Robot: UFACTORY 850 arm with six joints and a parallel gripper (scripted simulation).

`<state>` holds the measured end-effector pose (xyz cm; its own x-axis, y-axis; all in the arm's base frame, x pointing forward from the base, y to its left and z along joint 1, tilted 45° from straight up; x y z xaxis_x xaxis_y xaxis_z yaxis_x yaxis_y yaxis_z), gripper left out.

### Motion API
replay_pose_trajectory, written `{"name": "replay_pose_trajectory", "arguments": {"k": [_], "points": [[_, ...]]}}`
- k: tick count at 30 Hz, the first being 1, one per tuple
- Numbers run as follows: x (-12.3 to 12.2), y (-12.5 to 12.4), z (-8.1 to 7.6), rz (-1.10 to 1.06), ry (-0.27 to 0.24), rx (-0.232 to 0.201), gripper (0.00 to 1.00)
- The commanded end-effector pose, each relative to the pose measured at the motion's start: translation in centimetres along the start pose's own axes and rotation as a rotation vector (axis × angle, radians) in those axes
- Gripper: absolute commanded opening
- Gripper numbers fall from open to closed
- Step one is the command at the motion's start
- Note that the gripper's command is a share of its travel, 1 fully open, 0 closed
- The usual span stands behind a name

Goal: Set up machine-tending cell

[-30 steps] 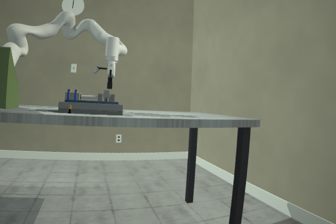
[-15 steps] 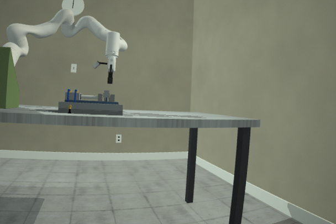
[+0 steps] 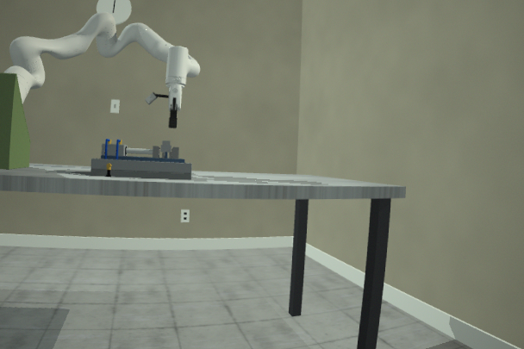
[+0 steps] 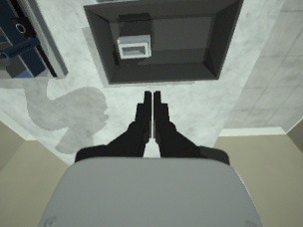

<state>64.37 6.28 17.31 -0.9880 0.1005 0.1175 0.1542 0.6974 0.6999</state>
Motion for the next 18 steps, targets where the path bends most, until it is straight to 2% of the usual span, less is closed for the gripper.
{"name": "replay_pose_trajectory", "arguments": {"k": [1,2,5,16,18], "points": [[-0.9,-2.7,-0.1,0.003,-0.001,0.003,0.0],[-1.5,-5.0,-0.2,0.003,-0.001,0.004,0.0],[-2.0,-7.2,-0.3,0.003,-0.002,0.006,0.0],[-3.3,-17.8,-0.4,0.003,-0.001,0.007,0.0],[-3.3,-17.8,-0.4,0.003,-0.001,0.007,0.0]]}}
Point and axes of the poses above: the point where the finger pads meet when closed, its own z axis out along the fingers, its own y axis across the jaws, x = y × z, the point moved 6 cm from there along -z, back along the fingers, and after that the axes turned 6 degrees about z, right-handed, at the moved point
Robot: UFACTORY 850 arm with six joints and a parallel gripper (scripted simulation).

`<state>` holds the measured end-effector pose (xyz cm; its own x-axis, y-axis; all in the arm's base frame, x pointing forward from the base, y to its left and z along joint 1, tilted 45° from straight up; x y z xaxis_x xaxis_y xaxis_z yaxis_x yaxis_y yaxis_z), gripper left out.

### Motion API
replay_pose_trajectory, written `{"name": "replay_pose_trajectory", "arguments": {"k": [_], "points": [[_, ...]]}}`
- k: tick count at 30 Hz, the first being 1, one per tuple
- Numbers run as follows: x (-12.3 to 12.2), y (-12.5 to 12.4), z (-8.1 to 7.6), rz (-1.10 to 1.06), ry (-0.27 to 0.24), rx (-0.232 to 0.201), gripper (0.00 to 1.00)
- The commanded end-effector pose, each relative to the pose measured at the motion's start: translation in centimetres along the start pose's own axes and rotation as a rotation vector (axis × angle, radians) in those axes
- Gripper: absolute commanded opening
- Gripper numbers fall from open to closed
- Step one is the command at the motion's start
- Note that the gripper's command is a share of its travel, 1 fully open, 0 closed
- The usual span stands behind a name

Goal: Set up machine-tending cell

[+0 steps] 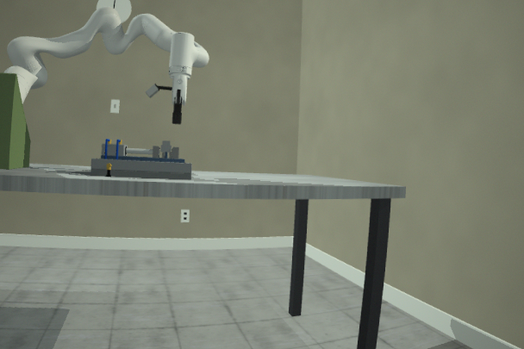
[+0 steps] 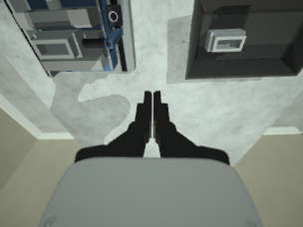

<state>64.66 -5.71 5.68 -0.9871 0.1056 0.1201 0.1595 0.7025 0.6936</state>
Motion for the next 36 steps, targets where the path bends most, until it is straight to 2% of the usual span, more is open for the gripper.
{"name": "replay_pose_trajectory", "arguments": {"k": [1,4,12,36], "points": [[-0.4,-4.2,0.0,-0.002,0.001,-0.002,0.0],[-0.4,-6.1,0.1,-0.003,0.001,-0.003,0.0],[0.4,-13.5,0.5,-0.003,0.002,-0.01,0.0],[0.5,-13.5,0.5,-0.003,0.002,-0.01,0.0]]}}
Point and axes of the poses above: the point where the finger pads meet when closed, its own z axis out along the fingers, its own y axis across the jaws, x = y × z, the point moved 6 cm from there along -z, back along the fingers, and after that the axes turned 6 degrees about z, right-handed, at the moved point
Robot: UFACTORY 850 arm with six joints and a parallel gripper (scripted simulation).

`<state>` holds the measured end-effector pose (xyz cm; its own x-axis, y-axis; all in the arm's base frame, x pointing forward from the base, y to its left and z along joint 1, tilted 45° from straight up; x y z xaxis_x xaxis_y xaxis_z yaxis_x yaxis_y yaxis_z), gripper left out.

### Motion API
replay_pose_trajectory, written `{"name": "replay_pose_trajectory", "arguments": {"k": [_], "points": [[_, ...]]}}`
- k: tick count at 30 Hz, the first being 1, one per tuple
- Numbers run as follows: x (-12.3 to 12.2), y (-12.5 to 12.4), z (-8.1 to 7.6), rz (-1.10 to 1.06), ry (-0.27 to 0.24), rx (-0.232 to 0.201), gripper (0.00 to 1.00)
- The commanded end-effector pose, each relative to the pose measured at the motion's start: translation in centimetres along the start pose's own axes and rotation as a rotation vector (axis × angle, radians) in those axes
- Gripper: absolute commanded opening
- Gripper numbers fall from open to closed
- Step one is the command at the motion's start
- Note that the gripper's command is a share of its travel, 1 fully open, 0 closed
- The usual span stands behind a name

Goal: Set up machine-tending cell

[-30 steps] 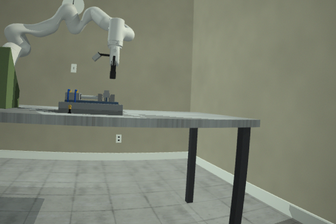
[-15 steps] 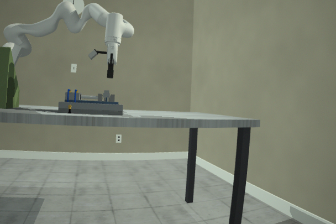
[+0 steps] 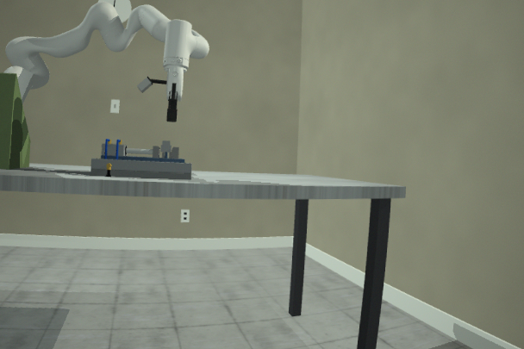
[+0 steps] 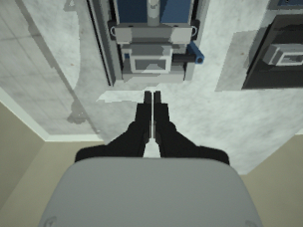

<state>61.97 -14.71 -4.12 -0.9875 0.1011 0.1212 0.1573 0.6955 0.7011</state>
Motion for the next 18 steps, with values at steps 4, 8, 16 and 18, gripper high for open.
{"name": "replay_pose_trajectory", "arguments": {"k": [4,8,16,18], "points": [[-0.06,0.0,-0.12,-0.001,-0.002,0.001,0.0],[-0.06,0.0,-0.12,-0.001,-0.002,0.001,0.0],[-0.06,0.0,-0.12,-0.009,-0.002,0.001,0.0],[-0.04,-0.01,-0.12,-0.034,-0.002,0.001,0.0]]}}
Point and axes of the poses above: the point where the finger pads meet when closed, its own z axis out along the fingers, its own y axis across the jaws, x = y × z, the point moved 6 cm from there along -z, back along the fingers, and after that the axes turned 6 degrees about z, right-handed, at the moved point
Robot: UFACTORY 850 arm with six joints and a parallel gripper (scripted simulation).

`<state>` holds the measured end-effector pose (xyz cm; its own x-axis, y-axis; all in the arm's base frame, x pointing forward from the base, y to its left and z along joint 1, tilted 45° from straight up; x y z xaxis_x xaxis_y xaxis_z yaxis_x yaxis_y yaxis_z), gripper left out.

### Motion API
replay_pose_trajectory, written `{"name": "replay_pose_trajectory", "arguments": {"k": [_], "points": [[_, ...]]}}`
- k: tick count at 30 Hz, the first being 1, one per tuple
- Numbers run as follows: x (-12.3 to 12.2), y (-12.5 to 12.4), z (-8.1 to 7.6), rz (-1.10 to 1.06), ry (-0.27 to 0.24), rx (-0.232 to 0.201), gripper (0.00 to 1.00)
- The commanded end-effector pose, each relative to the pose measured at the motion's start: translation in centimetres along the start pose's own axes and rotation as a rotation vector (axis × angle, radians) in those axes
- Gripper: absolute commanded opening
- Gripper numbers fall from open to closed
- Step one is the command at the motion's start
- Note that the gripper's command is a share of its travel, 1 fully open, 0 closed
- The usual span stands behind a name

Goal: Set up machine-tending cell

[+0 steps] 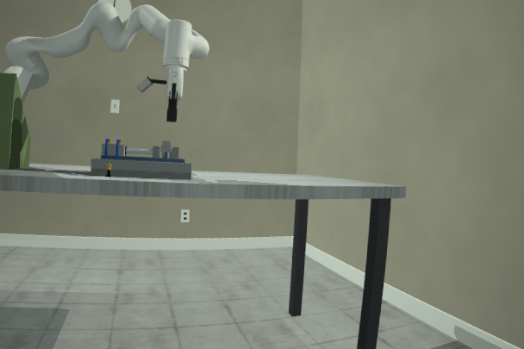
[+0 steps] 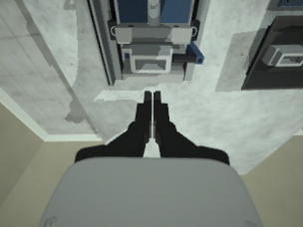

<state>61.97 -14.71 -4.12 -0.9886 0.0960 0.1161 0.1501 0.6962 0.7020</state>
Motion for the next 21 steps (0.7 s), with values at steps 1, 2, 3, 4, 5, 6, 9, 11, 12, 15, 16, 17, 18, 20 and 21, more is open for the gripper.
{"name": "replay_pose_trajectory", "arguments": {"k": [1,2,3,4,5,6,9,11,12,15,16,17,18,20,21], "points": [[-0.03,-0.01,-0.12,-0.049,-0.002,0.001,0.0],[-0.01,-0.02,-0.12,-0.078,-0.002,0.001,0.0],[0.02,-0.03,-0.12,-0.113,-0.002,0.001,0.0],[0.05,-0.04,-0.13,-0.156,-0.002,0.001,0.0],[0.08,-0.06,-0.13,-0.205,-0.002,0.001,0.0],[0.11,-0.07,-0.13,-0.243,-0.002,0.001,0.0],[0.18,-0.1,-0.13,-0.338,-0.002,0.001,0.0],[0.23,-0.13,-0.13,-0.405,-0.002,0.001,0.0],[0.26,-0.14,-0.13,-0.439,-0.002,0.001,0.0],[0.31,-0.16,-0.13,-0.514,-0.002,0.001,0.0],[0.35,-0.18,-0.14,-0.56,-0.002,0.001,0.0],[0.36,-0.18,-0.14,-0.58,-0.002,0.001,0.0],[0.38,-0.19,-0.14,-0.606,-0.002,0.001,0.0],[0.43,-0.21,-0.14,-0.674,-0.001,0.001,0.0],[0.46,-0.22,-0.14,-0.708,-0.001,0.001,0.0]]}}
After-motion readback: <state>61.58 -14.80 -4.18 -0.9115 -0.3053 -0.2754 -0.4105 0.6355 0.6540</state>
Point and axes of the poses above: the point where the finger pads meet when closed, its own z axis out along the fingers, its own y axis across the jaws, x = y × z, the point moved 6 cm from there along -z, back along the fingers, and after that the axes turned 6 degrees about z, right-handed, at the moved point
